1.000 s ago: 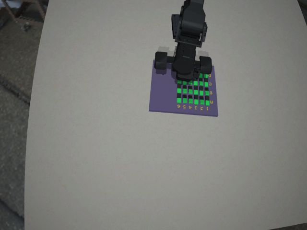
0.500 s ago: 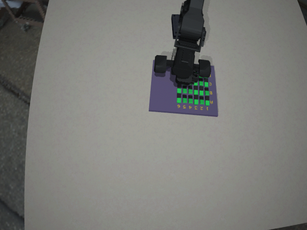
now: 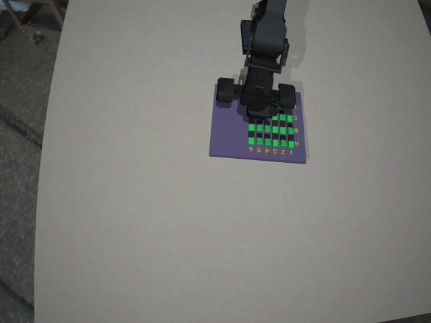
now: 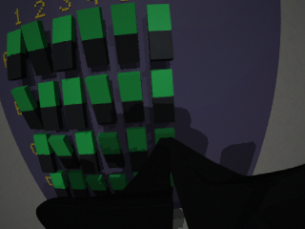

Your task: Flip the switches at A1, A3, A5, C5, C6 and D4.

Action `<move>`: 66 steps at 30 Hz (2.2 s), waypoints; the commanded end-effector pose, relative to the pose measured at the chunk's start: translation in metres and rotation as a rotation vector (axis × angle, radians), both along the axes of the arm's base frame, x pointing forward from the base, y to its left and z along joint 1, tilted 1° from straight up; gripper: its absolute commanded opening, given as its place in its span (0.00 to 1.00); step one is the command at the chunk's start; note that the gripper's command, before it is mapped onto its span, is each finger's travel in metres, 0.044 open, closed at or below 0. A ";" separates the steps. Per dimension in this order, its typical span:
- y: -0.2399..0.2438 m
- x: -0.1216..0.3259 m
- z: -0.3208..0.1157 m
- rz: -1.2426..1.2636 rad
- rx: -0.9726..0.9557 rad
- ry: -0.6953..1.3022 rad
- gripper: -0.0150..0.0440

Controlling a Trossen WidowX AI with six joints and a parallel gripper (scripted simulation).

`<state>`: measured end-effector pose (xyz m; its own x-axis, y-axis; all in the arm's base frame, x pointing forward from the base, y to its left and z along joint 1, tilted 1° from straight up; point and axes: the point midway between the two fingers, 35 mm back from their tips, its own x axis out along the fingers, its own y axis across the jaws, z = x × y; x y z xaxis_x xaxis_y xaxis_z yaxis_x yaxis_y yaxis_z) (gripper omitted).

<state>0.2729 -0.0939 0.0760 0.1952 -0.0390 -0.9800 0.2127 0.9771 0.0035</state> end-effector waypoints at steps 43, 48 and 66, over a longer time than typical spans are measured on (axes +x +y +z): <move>0.000 0.002 -0.006 0.004 0.000 -0.003 0.25; 0.000 0.001 -0.002 0.001 0.000 -0.002 0.25; 0.051 -0.043 0.048 0.004 -0.001 -0.024 0.25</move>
<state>0.2363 -0.0487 0.1254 0.2192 -0.0317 -0.9752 0.1952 0.9807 0.0120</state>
